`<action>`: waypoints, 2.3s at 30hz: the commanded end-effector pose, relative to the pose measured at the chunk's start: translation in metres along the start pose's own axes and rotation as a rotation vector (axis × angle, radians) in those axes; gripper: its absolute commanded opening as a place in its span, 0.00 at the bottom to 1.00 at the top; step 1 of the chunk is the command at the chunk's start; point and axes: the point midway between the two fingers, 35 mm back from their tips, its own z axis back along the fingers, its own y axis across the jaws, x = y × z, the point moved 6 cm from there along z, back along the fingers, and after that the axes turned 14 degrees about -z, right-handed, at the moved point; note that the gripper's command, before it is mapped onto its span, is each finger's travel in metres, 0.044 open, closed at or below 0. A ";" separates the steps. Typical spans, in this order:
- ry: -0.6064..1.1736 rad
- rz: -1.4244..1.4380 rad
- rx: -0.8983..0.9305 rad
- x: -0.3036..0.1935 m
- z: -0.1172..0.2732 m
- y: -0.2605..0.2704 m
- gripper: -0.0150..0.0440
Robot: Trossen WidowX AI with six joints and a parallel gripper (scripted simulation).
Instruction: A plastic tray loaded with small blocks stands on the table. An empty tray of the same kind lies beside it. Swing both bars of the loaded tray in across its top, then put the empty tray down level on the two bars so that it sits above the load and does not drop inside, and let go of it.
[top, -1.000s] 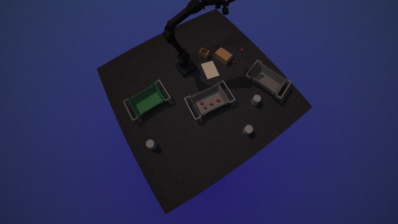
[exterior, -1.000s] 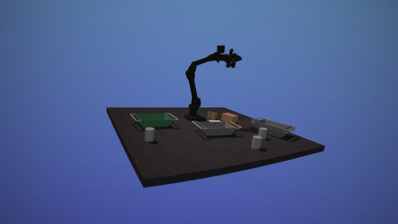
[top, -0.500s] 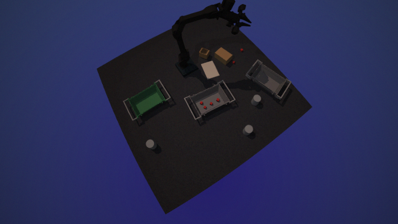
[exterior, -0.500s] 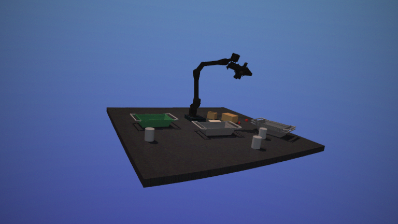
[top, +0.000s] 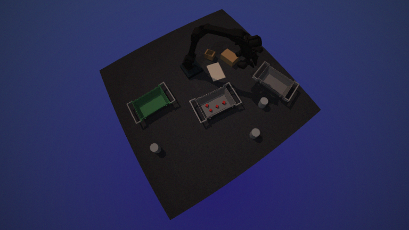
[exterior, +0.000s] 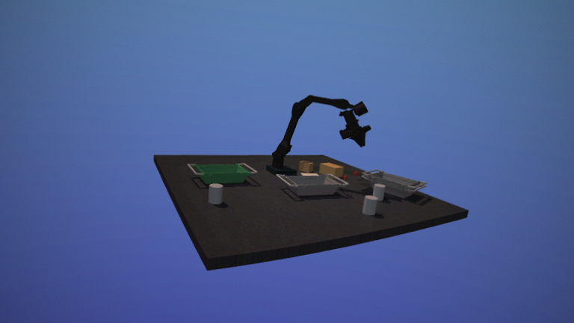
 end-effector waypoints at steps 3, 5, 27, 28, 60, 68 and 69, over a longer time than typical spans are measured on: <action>-0.189 -0.065 0.215 -0.022 -0.053 0.068 0.40; -0.265 -0.099 0.280 -0.027 -0.068 0.094 0.40; -0.447 -0.194 0.400 -0.019 -0.121 0.164 0.40; -0.447 -0.194 0.400 -0.018 -0.124 0.165 0.40; -0.446 -0.193 0.405 -0.026 -0.102 0.221 0.40; -0.446 -0.192 0.406 -0.024 -0.105 0.237 0.40; -0.446 -0.192 0.406 -0.025 -0.102 0.235 0.40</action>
